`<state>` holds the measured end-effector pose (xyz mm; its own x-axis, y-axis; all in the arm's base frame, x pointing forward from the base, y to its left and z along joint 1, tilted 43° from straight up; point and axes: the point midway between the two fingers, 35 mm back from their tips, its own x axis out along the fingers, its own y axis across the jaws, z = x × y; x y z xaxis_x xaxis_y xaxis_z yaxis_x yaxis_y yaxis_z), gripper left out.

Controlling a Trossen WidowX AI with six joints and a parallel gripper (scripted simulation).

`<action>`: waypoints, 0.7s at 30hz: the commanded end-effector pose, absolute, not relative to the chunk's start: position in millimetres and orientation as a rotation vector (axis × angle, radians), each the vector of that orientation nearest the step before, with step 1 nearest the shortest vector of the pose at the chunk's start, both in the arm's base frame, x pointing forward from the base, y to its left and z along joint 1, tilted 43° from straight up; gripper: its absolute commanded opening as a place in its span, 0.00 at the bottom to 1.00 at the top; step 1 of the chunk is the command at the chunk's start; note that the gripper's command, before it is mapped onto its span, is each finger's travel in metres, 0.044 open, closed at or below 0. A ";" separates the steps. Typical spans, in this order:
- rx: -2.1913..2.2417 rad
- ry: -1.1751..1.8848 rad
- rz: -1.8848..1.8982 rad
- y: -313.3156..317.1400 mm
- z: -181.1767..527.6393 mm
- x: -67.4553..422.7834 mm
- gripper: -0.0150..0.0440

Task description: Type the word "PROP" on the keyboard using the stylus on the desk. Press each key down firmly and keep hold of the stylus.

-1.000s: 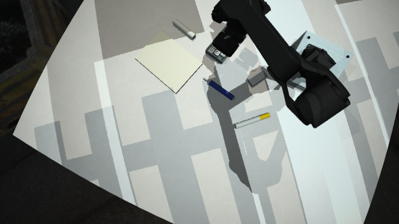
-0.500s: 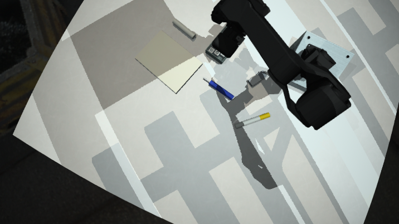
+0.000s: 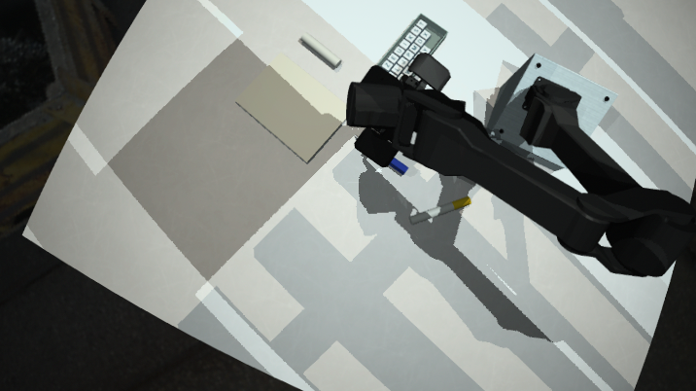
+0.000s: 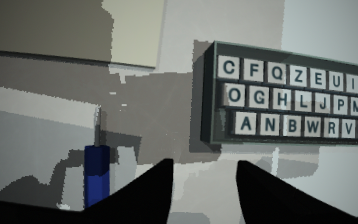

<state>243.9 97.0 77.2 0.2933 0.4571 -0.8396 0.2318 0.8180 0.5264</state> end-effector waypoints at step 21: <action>0.813 1.045 0.193 149.3 111.5 228.4 0.51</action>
